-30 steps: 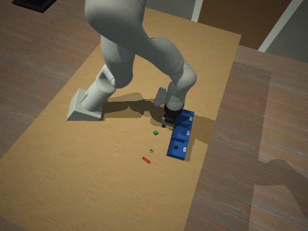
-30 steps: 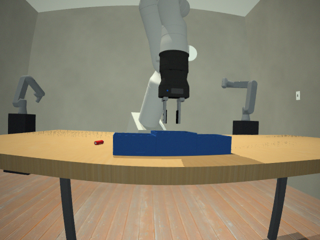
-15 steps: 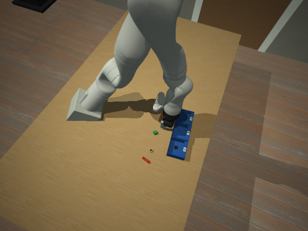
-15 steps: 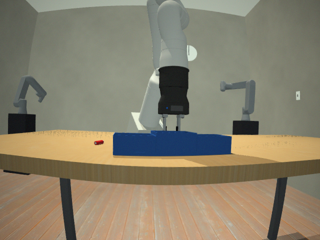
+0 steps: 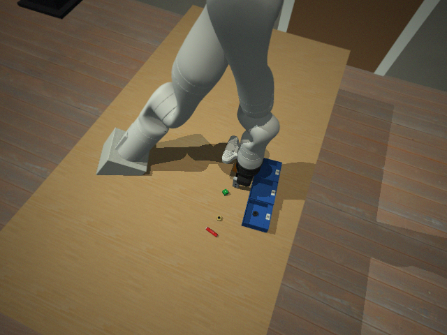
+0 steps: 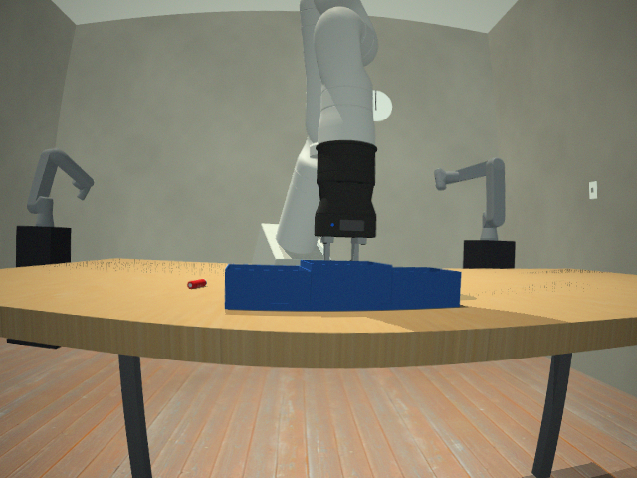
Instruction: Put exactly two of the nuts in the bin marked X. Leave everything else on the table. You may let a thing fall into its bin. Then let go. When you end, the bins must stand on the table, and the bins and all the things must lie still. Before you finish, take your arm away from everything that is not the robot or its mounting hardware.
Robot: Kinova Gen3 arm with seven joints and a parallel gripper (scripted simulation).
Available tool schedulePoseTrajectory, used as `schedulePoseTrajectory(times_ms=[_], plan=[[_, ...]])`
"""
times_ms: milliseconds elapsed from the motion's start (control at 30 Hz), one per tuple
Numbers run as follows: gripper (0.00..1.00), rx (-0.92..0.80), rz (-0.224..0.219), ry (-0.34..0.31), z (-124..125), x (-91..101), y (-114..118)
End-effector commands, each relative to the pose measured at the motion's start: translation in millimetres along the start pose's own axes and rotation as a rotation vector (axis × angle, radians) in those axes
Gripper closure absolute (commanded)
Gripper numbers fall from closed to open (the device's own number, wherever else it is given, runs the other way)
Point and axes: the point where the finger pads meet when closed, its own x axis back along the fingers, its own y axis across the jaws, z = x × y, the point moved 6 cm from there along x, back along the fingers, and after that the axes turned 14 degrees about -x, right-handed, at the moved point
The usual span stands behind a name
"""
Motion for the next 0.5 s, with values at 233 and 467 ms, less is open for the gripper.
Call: schedulePoseTrajectory(times_ms=[233, 467], plan=[[0.36, 0.014, -0.001, 0.005, 3.2, -8.0, 2.8], [0.36, 0.01, 0.0, 0.004, 1.5, -7.5, 2.2]])
